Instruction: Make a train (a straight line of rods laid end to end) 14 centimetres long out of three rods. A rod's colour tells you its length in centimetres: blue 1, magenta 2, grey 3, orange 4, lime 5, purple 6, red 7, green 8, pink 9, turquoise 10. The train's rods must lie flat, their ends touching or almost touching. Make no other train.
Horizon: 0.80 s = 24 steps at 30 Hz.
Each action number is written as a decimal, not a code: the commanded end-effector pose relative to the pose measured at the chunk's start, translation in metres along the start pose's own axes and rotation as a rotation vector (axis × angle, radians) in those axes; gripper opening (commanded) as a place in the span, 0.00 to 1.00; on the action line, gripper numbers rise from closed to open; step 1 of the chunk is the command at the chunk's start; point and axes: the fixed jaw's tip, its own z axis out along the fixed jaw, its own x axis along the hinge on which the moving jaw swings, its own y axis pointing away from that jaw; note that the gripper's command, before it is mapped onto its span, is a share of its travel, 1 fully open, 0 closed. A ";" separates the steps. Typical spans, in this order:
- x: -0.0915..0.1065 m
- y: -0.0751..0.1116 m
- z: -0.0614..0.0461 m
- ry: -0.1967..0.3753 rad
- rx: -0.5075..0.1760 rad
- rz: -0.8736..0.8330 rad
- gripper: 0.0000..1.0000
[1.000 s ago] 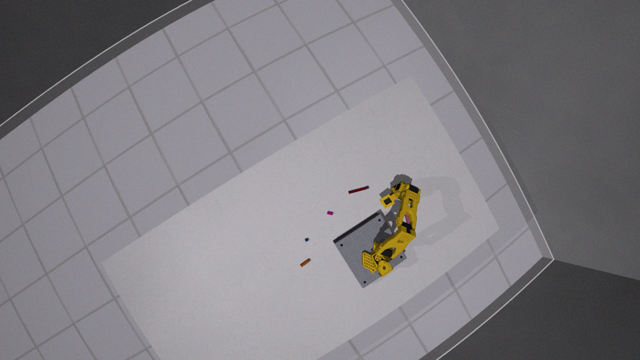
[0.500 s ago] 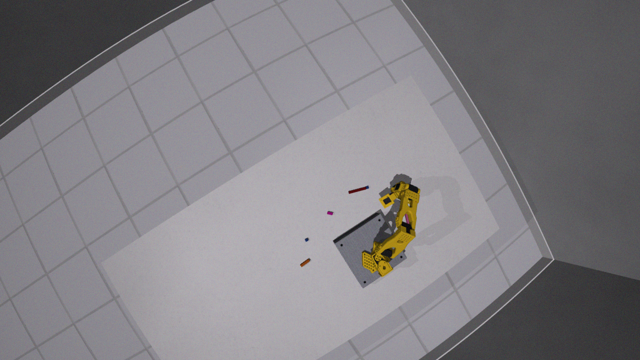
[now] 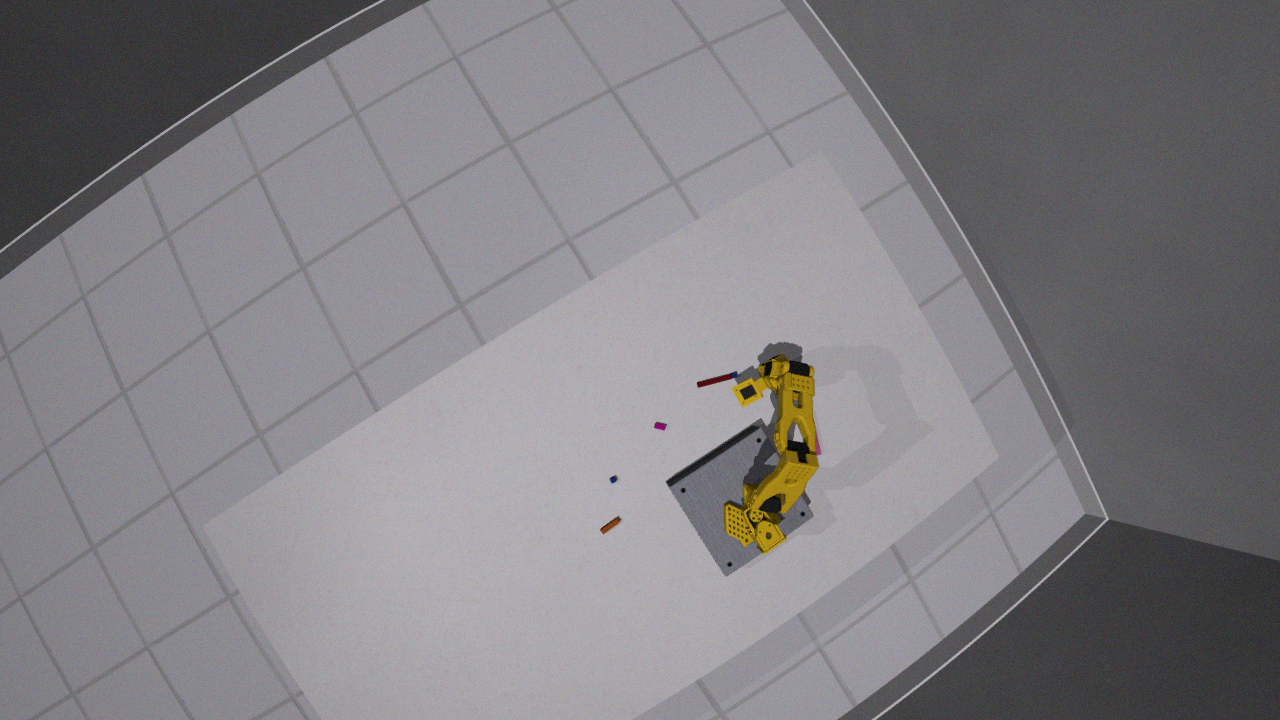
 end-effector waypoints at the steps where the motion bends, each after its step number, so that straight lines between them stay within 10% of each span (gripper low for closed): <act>1: -0.012 -0.012 -0.003 0.015 0.018 0.028 0.00; 24: -0.126 -0.055 0.004 0.025 0.013 0.224 0.00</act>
